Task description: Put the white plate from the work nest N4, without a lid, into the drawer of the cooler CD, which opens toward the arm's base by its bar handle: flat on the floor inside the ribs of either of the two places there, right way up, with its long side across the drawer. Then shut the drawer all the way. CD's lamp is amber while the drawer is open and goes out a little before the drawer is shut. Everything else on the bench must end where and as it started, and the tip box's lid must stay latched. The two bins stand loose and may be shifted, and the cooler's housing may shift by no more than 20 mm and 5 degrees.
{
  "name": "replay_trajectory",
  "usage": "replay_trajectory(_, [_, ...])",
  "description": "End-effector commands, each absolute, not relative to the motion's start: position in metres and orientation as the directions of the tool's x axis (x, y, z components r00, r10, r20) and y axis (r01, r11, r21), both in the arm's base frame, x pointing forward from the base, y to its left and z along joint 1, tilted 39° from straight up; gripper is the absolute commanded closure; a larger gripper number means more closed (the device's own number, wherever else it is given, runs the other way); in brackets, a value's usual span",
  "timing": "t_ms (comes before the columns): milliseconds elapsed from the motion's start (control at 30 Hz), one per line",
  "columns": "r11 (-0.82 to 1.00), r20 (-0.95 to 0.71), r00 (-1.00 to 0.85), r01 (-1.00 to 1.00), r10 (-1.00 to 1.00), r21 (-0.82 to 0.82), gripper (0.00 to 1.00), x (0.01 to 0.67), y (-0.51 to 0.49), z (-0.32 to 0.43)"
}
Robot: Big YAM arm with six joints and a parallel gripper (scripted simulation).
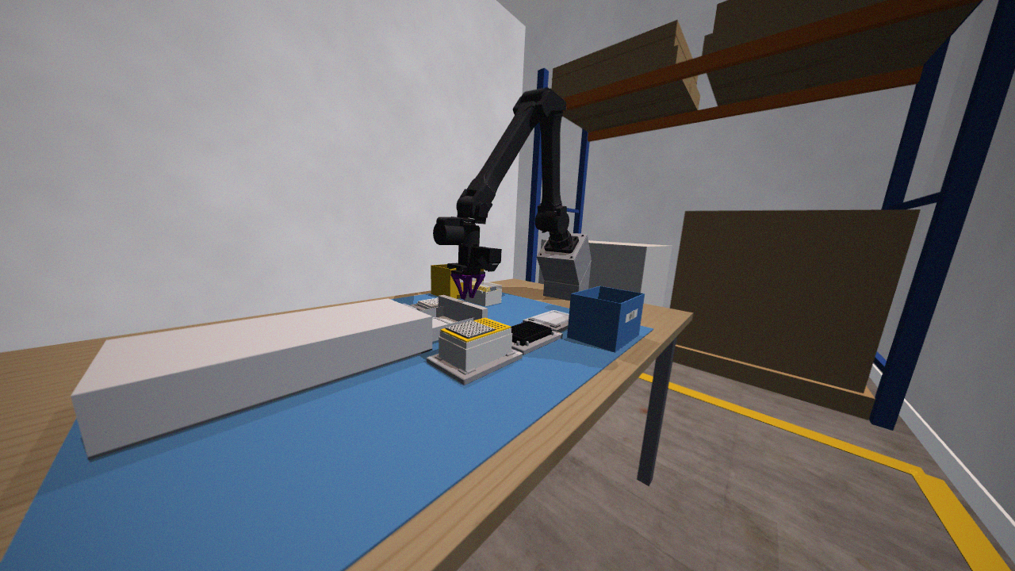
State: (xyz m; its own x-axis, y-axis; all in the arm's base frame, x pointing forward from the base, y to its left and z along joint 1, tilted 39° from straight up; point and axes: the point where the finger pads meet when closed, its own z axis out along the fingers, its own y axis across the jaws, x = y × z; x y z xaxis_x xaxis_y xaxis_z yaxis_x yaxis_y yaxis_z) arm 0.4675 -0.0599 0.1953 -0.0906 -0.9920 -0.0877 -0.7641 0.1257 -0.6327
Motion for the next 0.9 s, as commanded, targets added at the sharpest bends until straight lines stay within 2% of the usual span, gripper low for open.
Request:
replay_trajectory(0, [0.127, -0.095, -0.087, -0.771, -0.992, -0.624, 0.7, 0.472, -0.054, 0.181])
replay_trajectory(867, [0.128, -0.095, -0.087, -0.772, -0.992, -0.623, 0.7, 0.49, -0.053, 0.157])
